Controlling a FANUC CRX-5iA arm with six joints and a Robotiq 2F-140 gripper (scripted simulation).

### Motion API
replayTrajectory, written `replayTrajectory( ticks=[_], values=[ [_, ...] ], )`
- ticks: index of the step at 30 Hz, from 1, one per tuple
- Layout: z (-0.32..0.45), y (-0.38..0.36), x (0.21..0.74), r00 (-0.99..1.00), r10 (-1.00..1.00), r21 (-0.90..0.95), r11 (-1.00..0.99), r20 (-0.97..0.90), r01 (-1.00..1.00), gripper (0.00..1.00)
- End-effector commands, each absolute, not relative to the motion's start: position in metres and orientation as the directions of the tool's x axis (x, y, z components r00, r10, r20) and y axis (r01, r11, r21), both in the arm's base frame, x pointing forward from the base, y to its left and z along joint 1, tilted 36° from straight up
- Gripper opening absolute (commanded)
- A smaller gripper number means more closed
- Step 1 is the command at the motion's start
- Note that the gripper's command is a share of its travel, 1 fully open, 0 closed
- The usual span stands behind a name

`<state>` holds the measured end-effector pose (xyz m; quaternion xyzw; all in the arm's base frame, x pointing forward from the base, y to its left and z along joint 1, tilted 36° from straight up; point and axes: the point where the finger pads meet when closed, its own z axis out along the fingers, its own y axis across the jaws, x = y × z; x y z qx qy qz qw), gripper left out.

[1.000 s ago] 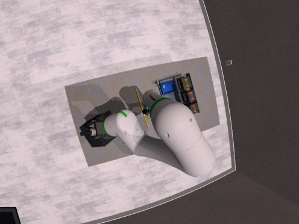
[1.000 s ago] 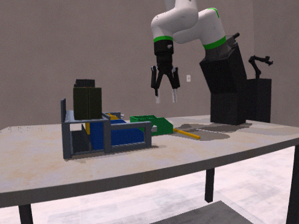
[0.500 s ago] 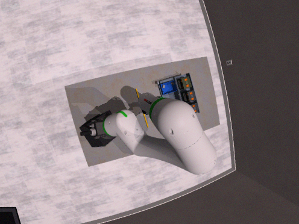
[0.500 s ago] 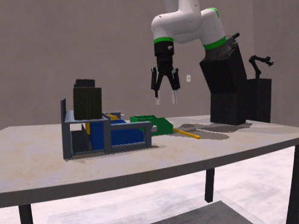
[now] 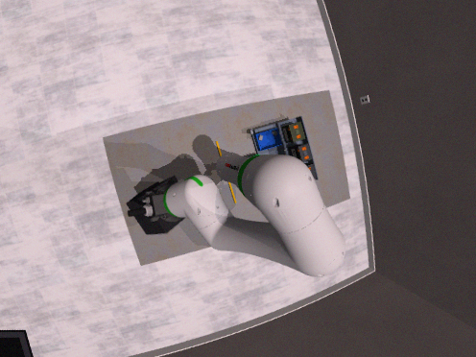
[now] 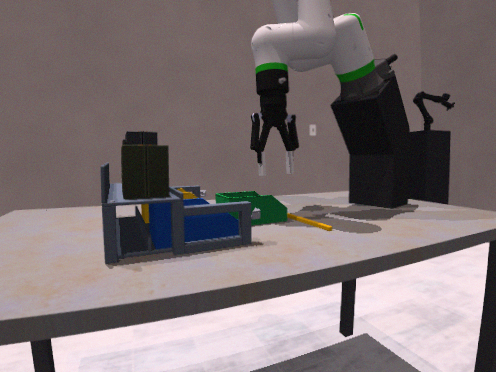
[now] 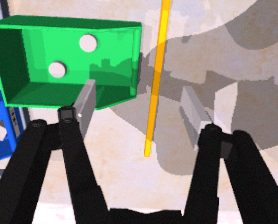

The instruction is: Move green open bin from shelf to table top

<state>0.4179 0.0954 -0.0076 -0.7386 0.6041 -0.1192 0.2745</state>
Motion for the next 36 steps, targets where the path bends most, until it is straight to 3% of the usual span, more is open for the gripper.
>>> replayTrajectory(
  ticks=[1,36],
  values=[
    [-0.008,0.0956,0.4182,0.238,-0.96,-0.555,-0.118,-0.15,-0.824,0.57],
    [-0.0109,0.0964,0.42,0.232,-0.962,-0.557,-0.116,-0.142,-0.823,0.57]
  ],
)
